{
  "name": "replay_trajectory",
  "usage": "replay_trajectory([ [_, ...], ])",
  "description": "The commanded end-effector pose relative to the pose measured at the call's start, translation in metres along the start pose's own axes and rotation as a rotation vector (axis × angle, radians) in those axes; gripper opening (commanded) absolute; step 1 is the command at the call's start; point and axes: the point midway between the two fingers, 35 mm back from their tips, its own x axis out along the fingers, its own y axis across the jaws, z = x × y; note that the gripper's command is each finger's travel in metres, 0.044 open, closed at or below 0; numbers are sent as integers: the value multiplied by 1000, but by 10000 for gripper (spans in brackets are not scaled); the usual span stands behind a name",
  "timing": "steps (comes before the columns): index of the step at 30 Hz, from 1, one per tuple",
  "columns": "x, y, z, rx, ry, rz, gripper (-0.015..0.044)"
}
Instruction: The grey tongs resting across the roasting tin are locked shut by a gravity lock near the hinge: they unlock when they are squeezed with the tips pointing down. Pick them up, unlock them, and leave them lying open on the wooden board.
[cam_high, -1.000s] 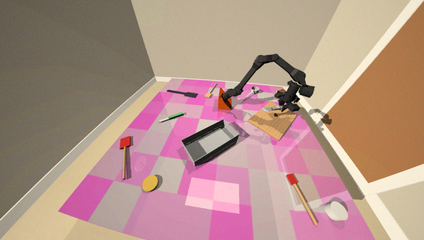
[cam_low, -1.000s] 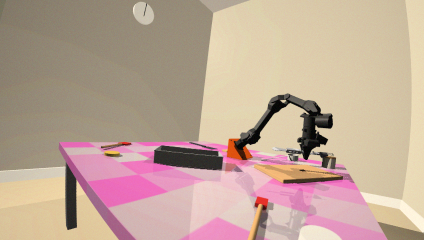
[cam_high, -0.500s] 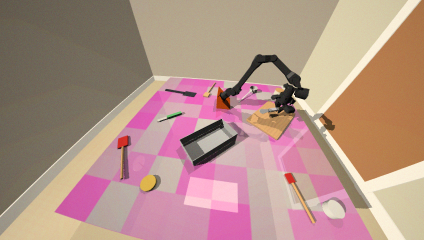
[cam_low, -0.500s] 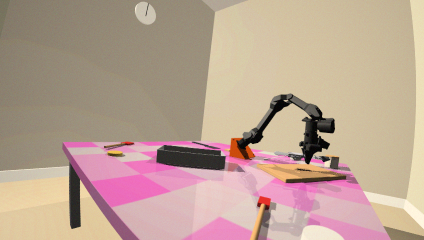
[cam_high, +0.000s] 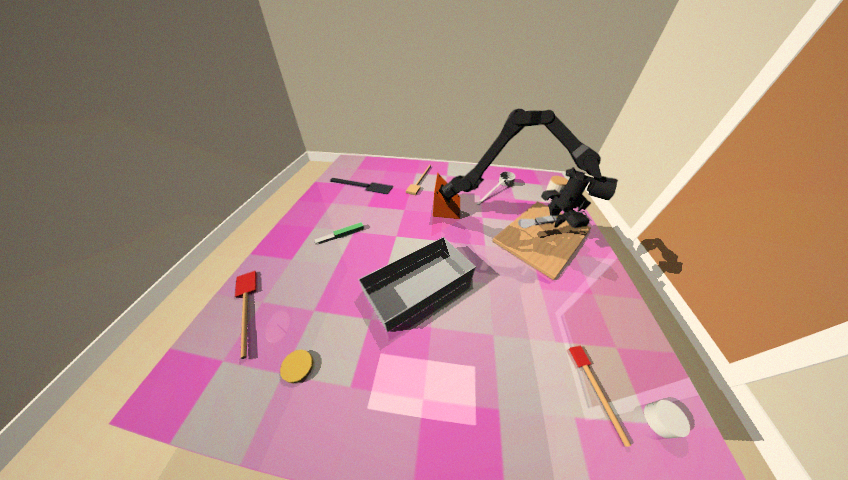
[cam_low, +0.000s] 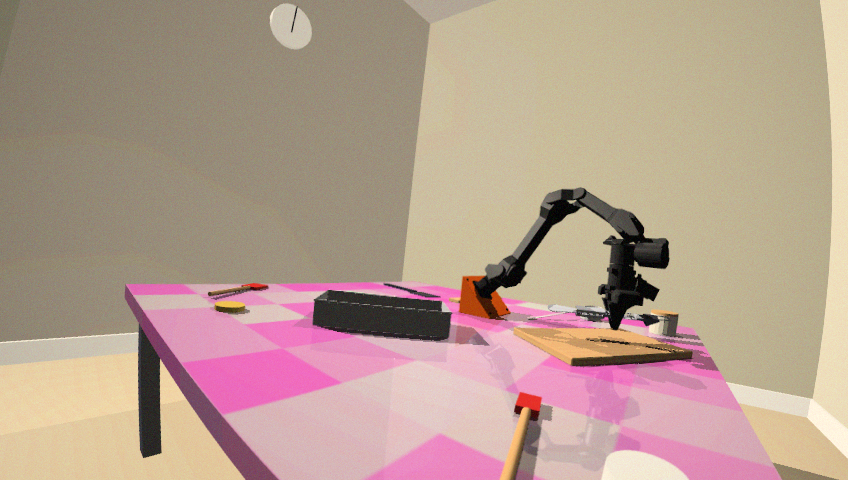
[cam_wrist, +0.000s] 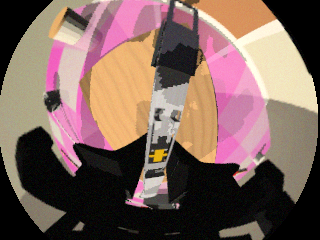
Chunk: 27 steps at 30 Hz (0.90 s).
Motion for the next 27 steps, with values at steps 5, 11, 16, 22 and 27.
replay_trajectory([
  [5, 0, 0, 0, 0, 0, 0, 244],
  [11, 0, 0, 0, 0, 0, 0, 401],
  [16, -2, 5, 2, 1, 4, 3, 440],
  [22, -19, 54, 16, 10, 40, 26, 440],
  [27, -44, 96, 19, 14, 57, 30, 440],
])
